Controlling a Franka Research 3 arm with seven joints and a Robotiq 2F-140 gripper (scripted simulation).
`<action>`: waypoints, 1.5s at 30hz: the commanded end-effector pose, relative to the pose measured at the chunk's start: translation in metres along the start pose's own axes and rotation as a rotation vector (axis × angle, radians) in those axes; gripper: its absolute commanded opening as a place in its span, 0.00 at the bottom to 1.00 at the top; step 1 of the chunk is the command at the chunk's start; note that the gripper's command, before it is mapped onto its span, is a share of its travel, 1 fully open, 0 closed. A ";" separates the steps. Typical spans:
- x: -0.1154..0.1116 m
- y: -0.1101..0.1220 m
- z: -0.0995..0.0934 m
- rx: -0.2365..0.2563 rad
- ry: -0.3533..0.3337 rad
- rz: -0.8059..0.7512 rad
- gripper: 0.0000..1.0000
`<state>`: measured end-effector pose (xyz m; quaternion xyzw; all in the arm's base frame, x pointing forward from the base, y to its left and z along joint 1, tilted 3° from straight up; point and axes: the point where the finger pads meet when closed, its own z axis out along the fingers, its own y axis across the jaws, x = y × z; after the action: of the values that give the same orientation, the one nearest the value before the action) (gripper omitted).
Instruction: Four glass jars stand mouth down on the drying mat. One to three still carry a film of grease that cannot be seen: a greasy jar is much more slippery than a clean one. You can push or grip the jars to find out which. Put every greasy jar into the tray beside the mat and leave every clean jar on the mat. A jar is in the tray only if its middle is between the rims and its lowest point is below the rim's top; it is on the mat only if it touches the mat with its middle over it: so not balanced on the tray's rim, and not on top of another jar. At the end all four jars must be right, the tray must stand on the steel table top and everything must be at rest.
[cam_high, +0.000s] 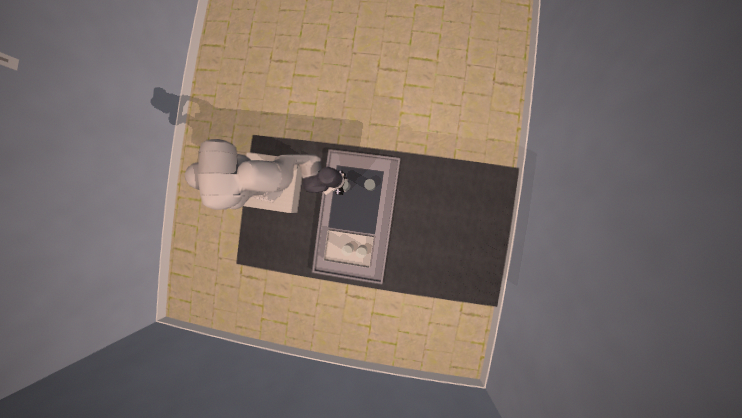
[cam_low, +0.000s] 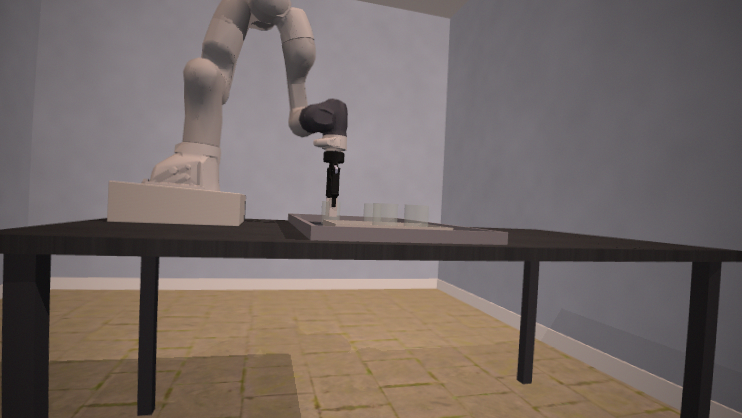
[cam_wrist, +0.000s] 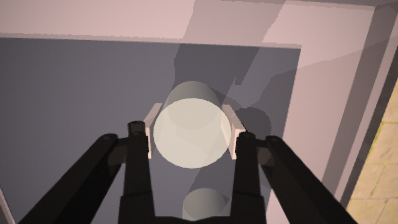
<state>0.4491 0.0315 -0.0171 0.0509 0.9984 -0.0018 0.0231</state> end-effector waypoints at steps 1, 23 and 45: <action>-0.001 0.000 0.000 0.000 -0.002 0.005 0.44; -0.001 0.000 0.000 0.000 -0.002 0.005 0.38; -0.001 0.000 0.000 0.000 -0.002 0.005 0.35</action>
<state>0.4494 0.0315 -0.0170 0.0510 0.9984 -0.0017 0.0234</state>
